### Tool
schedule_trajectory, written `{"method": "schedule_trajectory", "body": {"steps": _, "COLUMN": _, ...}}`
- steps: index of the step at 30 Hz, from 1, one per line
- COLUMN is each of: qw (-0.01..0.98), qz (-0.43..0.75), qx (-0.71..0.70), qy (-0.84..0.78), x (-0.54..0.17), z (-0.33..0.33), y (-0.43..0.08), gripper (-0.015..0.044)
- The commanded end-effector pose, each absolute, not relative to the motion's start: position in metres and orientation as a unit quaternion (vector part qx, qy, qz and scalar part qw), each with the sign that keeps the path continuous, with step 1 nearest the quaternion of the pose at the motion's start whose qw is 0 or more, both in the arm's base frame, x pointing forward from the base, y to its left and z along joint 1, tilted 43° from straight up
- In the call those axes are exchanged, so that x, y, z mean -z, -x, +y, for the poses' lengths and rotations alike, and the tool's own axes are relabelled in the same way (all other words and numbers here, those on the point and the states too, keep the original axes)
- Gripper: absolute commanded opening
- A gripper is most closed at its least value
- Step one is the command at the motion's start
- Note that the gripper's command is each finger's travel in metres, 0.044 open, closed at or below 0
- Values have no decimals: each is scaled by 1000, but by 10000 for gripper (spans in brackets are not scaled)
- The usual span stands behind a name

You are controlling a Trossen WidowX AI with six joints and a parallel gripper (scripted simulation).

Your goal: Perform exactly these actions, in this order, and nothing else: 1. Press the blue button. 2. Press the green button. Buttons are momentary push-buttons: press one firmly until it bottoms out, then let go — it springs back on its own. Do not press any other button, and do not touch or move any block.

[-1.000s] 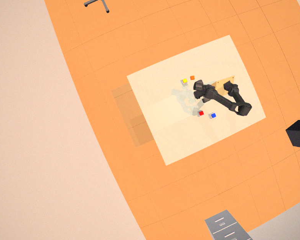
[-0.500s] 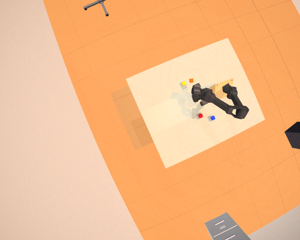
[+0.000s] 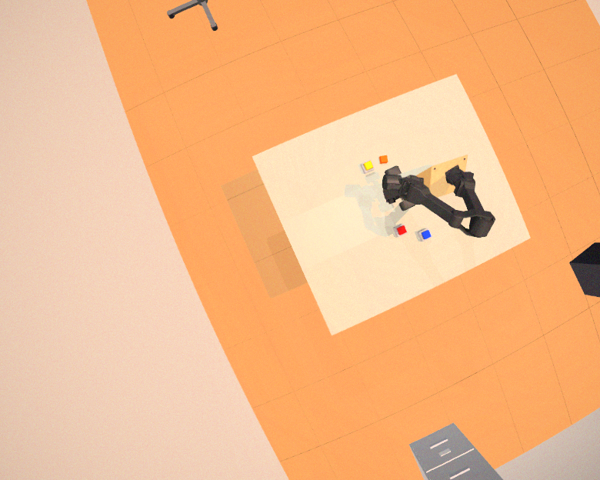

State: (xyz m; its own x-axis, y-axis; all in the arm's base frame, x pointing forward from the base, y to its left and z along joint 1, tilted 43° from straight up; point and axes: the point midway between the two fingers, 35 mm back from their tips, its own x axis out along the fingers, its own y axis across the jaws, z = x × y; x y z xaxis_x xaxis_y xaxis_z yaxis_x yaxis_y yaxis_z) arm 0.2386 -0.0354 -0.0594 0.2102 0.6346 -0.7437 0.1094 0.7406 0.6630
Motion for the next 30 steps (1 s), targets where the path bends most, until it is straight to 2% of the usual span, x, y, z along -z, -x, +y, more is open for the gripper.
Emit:
{"method": "schedule_trajectory", "body": {"steps": 1, "qw": 710, "qz": 602, "qx": -184, "qy": -315, "x": 61, "z": -33, "y": -237, "gripper": 20}}
{"method": "schedule_trajectory", "body": {"steps": 13, "qw": 710, "qz": 602, "qx": -184, "qy": -315, "x": 61, "z": -33, "y": -237, "gripper": 20}}
{"method": "schedule_trajectory", "body": {"steps": 21, "qw": 710, "qz": 603, "qx": -184, "qy": -315, "x": 37, "z": -55, "y": -231, "gripper": 20}}
{"method": "schedule_trajectory", "body": {"steps": 24, "qw": 710, "qz": 606, "qx": -179, "qy": -311, "x": 16, "z": -47, "y": -244, "gripper": 99}}
{"method": "schedule_trajectory", "body": {"steps": 30, "qw": 713, "qz": 607, "qx": -173, "qy": -306, "x": -72, "z": 5, "y": -275, "gripper": 256}}
